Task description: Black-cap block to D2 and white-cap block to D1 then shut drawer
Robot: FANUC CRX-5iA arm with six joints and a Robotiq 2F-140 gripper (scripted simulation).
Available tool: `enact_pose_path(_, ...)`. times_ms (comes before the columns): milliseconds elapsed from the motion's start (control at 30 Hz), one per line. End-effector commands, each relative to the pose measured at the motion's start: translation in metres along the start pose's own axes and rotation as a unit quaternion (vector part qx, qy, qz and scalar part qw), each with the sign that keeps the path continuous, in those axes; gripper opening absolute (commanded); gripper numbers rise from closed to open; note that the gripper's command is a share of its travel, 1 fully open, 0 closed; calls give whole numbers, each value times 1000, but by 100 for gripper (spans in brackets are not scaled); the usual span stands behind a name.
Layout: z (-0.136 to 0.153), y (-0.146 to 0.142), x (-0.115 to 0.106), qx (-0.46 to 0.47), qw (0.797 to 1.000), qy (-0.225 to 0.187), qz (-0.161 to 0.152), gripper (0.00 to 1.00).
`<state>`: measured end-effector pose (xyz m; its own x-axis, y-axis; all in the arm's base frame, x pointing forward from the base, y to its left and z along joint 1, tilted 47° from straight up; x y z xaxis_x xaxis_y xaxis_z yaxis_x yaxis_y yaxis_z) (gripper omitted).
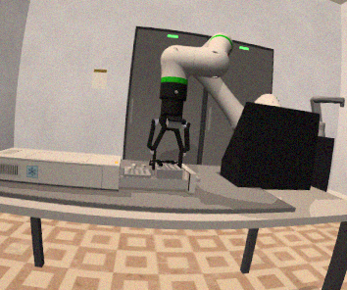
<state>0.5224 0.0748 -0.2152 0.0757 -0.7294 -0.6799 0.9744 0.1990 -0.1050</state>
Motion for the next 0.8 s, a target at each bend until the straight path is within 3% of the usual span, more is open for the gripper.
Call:
enact_pose_path(0,0,1,-1,0,1000,0,1,10)
enact_pose_path(767,0,1,-29,0,1000,0,1,10)
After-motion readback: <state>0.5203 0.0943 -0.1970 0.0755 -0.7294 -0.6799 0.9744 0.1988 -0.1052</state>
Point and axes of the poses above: the point where the finger pads meet when closed, its own x axis out along the fingers, its own y axis across the jaws, z = x × y, the point moved 1 cm from there along -x, back along the fingers, and after that the axes turned 2 degrees about -x, right-handed, at the moved point
